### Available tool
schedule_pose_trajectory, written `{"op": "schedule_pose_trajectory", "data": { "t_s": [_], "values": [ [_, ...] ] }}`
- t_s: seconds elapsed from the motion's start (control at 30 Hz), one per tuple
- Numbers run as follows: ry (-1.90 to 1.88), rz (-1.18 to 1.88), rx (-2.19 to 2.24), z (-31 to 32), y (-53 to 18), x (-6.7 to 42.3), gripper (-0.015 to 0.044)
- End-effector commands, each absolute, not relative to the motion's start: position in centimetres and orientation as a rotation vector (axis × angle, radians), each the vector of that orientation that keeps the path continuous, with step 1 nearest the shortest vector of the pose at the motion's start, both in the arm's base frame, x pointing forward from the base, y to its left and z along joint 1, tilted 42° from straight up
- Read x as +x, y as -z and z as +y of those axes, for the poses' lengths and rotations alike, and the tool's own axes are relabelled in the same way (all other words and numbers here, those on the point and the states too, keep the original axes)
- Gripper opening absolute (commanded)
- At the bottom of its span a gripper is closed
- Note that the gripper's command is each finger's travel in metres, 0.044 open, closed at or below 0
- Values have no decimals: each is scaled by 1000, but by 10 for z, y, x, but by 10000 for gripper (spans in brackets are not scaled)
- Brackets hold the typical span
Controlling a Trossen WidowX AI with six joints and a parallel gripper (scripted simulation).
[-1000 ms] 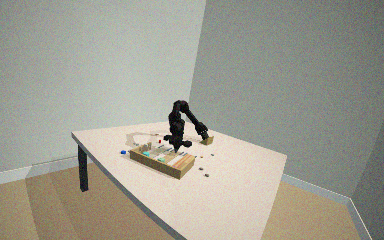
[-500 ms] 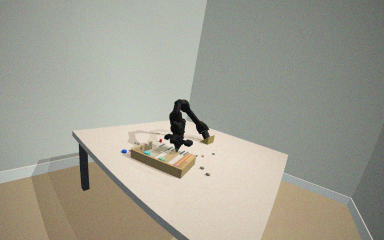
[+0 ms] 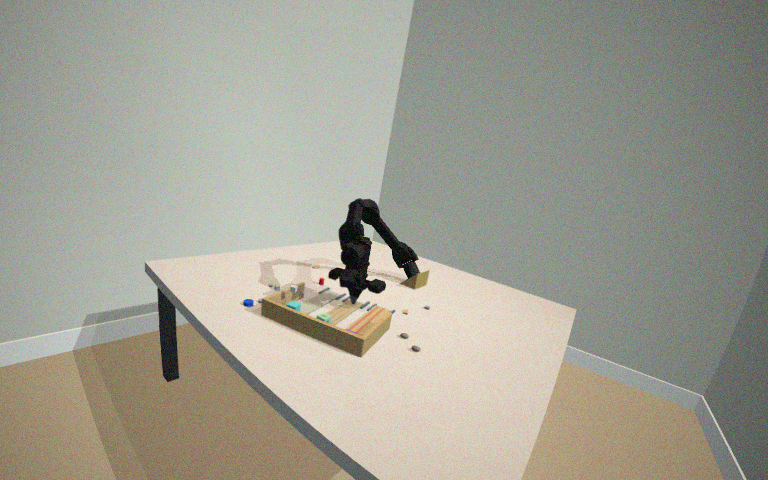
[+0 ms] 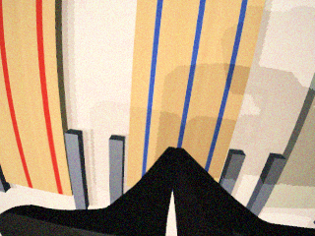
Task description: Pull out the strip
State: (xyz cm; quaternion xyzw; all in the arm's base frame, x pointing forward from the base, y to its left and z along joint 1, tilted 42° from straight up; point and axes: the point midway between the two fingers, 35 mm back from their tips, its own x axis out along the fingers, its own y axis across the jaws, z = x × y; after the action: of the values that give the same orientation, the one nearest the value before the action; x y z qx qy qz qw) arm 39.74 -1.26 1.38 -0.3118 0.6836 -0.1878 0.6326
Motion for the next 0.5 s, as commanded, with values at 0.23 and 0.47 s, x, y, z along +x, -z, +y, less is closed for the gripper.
{"op": "schedule_pose_trajectory", "data": {
  "t_s": [0.23, 0.47],
  "values": [
    [436, 1566, -716, -17, -12, 398, 0],
    [436, 1566, -716, -18, -11, 399, 0]
  ]
}}
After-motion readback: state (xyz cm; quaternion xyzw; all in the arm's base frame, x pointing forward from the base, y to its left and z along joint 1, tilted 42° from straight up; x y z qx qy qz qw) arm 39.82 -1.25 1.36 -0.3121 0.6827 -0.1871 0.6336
